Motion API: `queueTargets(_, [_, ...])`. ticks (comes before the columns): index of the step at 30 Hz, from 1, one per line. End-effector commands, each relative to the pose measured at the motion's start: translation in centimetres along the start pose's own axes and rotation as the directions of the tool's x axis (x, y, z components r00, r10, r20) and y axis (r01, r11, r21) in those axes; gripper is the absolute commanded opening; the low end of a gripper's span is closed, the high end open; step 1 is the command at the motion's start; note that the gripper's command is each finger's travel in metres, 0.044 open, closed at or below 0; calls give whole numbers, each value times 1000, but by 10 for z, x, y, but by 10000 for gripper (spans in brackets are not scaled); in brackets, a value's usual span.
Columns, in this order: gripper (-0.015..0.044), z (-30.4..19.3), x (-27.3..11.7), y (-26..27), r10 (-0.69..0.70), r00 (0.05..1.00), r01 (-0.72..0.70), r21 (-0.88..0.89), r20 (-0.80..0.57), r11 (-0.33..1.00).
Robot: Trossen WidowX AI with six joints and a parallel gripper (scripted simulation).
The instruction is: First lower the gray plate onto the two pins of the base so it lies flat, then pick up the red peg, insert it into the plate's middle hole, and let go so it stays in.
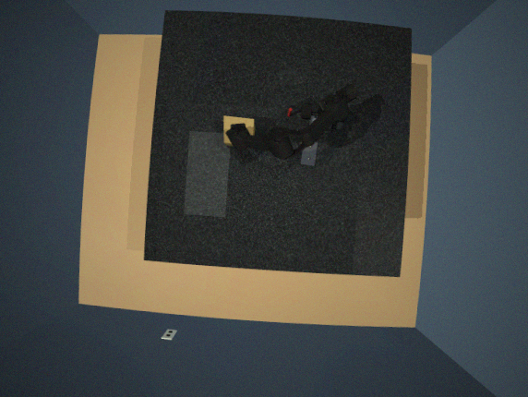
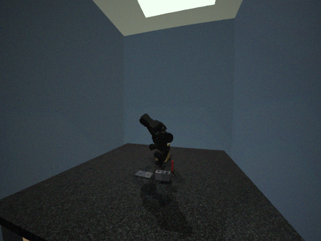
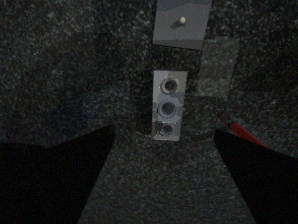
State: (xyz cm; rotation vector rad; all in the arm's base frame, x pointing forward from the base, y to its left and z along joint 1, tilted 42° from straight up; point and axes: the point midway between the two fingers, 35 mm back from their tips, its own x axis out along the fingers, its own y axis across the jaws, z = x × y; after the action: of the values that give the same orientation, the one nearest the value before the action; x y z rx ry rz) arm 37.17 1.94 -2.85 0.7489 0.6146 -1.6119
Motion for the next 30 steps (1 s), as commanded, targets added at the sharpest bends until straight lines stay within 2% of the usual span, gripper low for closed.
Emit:
queueTargets(1, [440, 3, 28, -5, -24, 1000, 24, -12, 16, 1000])
queueTargets(30, [440, 2, 68, -6, -24, 1000, 24, -17, 18, 1000])
